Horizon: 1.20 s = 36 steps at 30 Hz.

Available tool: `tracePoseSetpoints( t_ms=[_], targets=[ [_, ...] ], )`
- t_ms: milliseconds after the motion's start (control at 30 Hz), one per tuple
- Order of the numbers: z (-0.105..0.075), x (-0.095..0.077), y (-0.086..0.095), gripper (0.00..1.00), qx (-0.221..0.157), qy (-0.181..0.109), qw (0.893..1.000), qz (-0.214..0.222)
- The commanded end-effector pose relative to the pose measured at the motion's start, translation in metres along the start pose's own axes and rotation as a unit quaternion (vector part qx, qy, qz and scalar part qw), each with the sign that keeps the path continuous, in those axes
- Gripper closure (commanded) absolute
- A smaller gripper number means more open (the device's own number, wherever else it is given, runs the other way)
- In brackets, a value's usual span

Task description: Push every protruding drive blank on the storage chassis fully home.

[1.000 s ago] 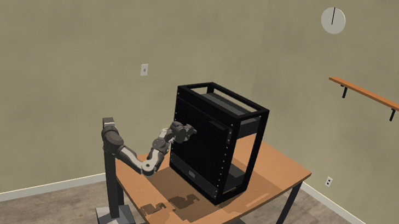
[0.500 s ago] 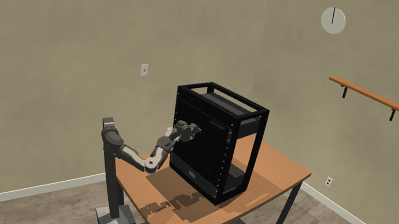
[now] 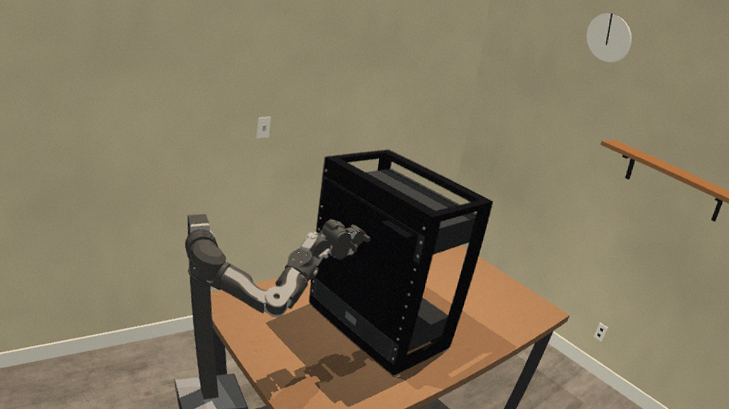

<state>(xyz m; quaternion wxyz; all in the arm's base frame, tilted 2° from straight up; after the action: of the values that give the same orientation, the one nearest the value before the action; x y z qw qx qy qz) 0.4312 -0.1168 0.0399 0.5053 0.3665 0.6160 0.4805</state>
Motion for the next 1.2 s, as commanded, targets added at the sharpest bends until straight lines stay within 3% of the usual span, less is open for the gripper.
tracePoseSetpoints(
  t_ms=[0,1000,1167],
  targets=[
    [0.002,0.0,0.004,1.0,-0.009,0.001,1.0,-0.004],
    [0.014,-0.001,0.005,1.0,-0.009,0.0,1.0,-0.004],
    [0.023,-0.001,0.005,1.0,-0.009,0.0,1.0,-0.004]
  ],
)
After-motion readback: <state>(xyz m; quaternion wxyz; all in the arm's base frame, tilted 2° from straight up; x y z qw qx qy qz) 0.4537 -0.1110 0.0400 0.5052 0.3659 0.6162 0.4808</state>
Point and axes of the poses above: the point where the finger pads meet when closed, its own z axis out along the fingers, its own y axis across the jaws, x = y × z, the point moved 5 cm from there along -z, back along the fingers, and after that the axes turned 14 degrees about -z, right-handed, at the moved point
